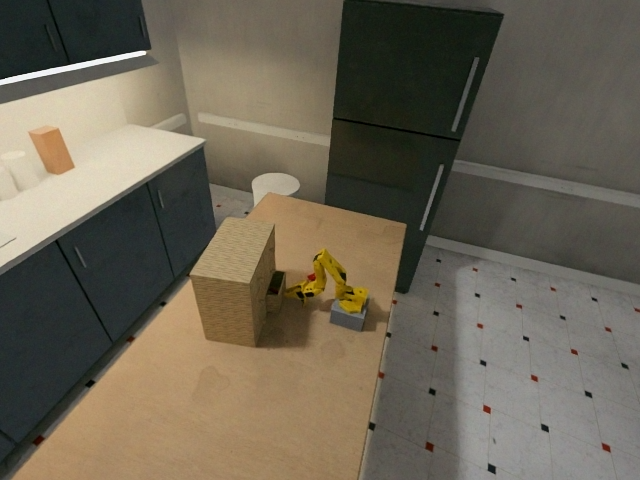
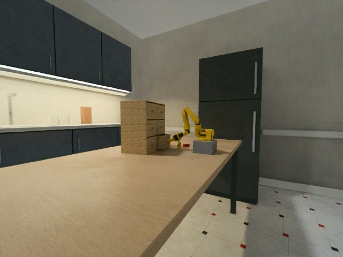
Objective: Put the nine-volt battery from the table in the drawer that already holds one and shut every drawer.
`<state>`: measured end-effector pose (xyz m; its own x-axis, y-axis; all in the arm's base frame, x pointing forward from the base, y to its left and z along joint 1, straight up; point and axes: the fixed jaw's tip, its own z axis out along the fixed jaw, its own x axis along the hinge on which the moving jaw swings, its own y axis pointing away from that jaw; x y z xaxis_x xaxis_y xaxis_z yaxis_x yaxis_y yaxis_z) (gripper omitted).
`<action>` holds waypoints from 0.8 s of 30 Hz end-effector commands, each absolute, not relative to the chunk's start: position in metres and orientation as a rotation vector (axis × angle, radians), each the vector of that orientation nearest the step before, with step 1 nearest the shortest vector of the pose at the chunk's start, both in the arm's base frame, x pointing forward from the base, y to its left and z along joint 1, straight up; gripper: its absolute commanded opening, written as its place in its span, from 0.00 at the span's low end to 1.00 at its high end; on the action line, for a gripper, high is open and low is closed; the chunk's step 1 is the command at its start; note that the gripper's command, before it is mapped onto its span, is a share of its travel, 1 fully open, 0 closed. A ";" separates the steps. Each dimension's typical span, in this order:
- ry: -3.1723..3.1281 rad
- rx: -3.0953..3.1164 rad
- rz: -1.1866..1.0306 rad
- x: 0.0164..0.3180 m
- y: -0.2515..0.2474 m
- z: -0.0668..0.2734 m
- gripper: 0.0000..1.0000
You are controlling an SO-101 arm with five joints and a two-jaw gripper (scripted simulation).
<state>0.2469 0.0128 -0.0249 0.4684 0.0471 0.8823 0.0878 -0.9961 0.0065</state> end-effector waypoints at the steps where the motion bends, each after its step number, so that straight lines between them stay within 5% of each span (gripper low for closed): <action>1: -0.096 -2.654 -1.604 0.246 0.010 -0.024 0.00; 24: -0.092 -2.656 -1.605 0.237 0.009 -0.024 0.00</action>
<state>0.2385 0.0115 -0.0250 0.4682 0.0459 0.8825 0.0856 -0.9963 0.0064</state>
